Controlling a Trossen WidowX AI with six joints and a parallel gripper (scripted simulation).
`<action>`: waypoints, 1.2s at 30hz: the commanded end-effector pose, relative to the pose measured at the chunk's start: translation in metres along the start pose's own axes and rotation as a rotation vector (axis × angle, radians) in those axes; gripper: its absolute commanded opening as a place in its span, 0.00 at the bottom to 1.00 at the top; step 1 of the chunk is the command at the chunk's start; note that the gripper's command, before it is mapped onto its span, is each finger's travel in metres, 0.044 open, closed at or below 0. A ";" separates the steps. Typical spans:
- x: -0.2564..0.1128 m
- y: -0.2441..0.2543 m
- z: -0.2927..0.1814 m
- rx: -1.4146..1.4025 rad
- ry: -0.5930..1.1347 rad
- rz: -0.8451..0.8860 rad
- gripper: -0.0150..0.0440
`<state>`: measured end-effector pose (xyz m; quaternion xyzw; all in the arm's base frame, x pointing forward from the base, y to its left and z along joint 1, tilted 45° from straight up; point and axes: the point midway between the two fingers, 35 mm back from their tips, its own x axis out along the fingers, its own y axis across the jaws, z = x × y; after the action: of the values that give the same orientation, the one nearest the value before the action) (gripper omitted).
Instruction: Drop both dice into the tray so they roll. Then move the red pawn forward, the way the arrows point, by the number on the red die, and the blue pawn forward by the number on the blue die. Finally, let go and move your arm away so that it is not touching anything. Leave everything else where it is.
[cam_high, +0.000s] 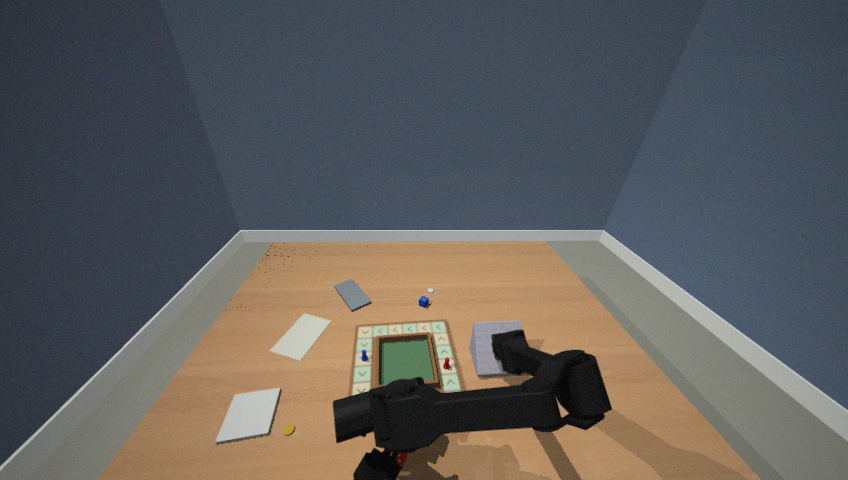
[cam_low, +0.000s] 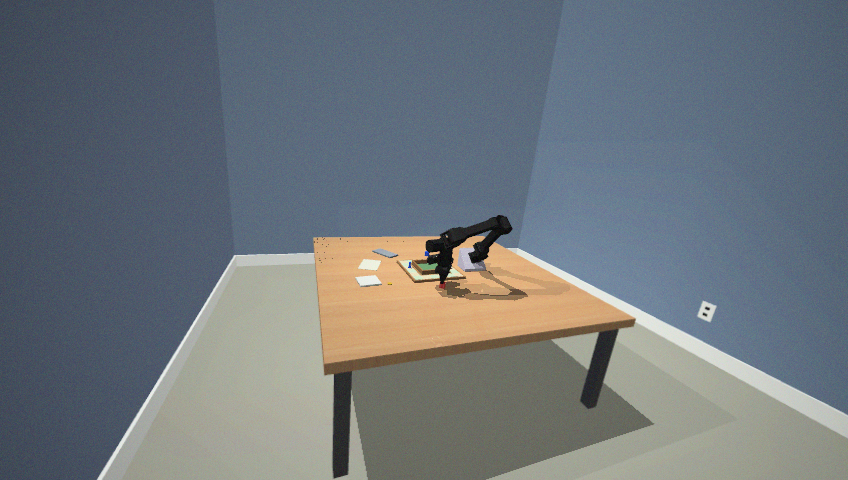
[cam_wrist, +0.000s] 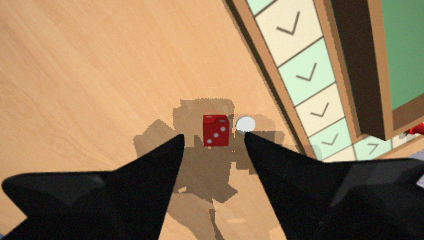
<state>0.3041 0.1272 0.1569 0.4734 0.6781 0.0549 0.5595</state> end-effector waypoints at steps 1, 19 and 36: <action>0.007 -0.001 0.000 0.005 0.003 -0.002 0.72; 0.022 -0.001 -0.001 0.005 0.004 -0.001 0.44; -0.018 0.004 0.006 0.004 -0.002 -0.010 0.25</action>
<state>0.3085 0.1220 0.1622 0.4723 0.6793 0.0510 0.5593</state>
